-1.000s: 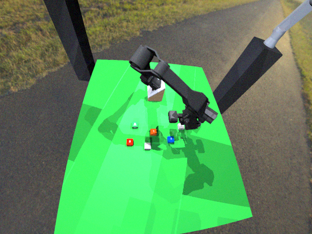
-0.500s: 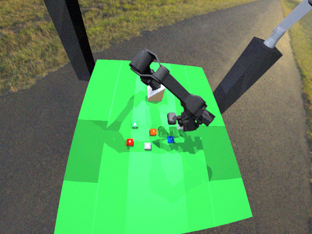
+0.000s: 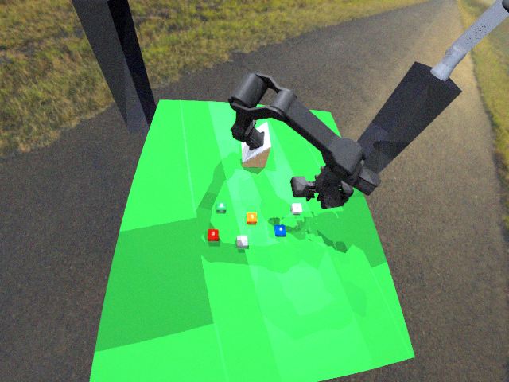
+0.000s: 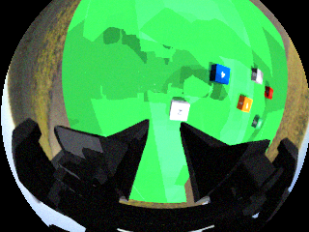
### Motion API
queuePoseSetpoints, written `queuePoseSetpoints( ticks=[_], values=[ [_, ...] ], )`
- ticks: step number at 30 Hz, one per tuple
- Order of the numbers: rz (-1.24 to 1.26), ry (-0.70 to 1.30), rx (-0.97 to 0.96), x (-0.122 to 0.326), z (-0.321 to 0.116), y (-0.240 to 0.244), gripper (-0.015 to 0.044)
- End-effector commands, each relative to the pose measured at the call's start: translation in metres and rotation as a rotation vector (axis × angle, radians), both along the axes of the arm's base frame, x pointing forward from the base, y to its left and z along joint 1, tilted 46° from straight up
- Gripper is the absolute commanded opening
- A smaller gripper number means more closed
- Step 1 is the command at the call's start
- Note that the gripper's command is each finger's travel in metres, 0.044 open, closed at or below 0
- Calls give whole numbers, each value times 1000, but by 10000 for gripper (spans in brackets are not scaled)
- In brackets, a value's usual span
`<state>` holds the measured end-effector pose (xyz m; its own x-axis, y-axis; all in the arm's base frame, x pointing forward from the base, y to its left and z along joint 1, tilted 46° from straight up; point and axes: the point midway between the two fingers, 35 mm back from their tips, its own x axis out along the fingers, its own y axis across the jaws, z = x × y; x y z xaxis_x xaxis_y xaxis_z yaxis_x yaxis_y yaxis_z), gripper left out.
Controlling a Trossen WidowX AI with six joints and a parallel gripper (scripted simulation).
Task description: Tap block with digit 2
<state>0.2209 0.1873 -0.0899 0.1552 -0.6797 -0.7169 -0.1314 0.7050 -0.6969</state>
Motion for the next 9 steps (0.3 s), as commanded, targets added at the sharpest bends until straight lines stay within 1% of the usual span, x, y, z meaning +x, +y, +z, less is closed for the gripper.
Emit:
queuePoseSetpoints(
  ticks=[1, 3, 6, 7, 9],
  values=[
    [-4, -1, 0, -13, 4, 39, 256],
    [-9, -4, -3, -19, 7, 53, 309],
    [-9, -5, -3, -19, 7, 55, 387],
    [-9, -5, -3, -19, 7, 55, 400],
    [-9, -5, -3, -19, 7, 55, 400]
  ],
)
